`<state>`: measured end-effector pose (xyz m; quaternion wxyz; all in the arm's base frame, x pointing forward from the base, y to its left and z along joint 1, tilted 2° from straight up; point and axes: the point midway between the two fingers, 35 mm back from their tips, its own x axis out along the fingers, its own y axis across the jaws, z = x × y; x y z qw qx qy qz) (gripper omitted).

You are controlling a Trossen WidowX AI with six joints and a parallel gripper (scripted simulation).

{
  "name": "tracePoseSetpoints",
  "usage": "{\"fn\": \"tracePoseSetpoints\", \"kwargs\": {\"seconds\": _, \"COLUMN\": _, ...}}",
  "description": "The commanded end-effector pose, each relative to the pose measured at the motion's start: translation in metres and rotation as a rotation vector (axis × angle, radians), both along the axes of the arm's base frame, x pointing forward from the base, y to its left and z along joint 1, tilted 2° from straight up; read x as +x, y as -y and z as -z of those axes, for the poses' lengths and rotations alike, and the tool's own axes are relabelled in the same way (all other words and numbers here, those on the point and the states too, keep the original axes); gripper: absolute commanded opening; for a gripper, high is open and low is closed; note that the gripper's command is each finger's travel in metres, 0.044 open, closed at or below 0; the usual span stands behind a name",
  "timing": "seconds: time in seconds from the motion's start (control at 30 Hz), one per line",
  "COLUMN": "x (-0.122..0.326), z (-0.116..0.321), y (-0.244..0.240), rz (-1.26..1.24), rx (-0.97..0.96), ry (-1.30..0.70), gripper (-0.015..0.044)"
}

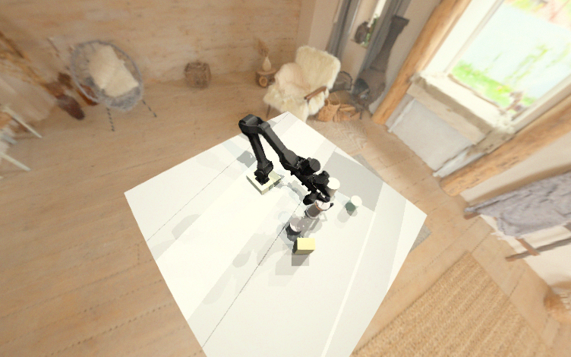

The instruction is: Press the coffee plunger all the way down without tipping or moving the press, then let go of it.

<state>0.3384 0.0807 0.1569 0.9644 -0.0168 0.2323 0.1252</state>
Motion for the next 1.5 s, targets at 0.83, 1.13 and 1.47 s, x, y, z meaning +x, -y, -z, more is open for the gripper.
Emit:
{"fn": "tracePoseSetpoints", "kwargs": {"seconds": 0.83, "x": 0.0032, "z": 0.0133, "y": -0.0012, "rz": 0.004, "rx": -0.002, "ry": -0.049, "gripper": 0.0126}}
{"fn": "tracePoseSetpoints", "kwargs": {"seconds": 1.13, "x": 0.0040, "z": 0.0087, "y": -0.0012, "rz": 0.000, "rx": -0.006, "ry": -0.031, "gripper": 0.0126}}
{"fn": "tracePoseSetpoints", "kwargs": {"seconds": 1.47, "x": 0.0040, "z": 0.0087, "y": -0.0012, "rz": 0.000, "rx": -0.006, "ry": -0.031, "gripper": 0.0231}}
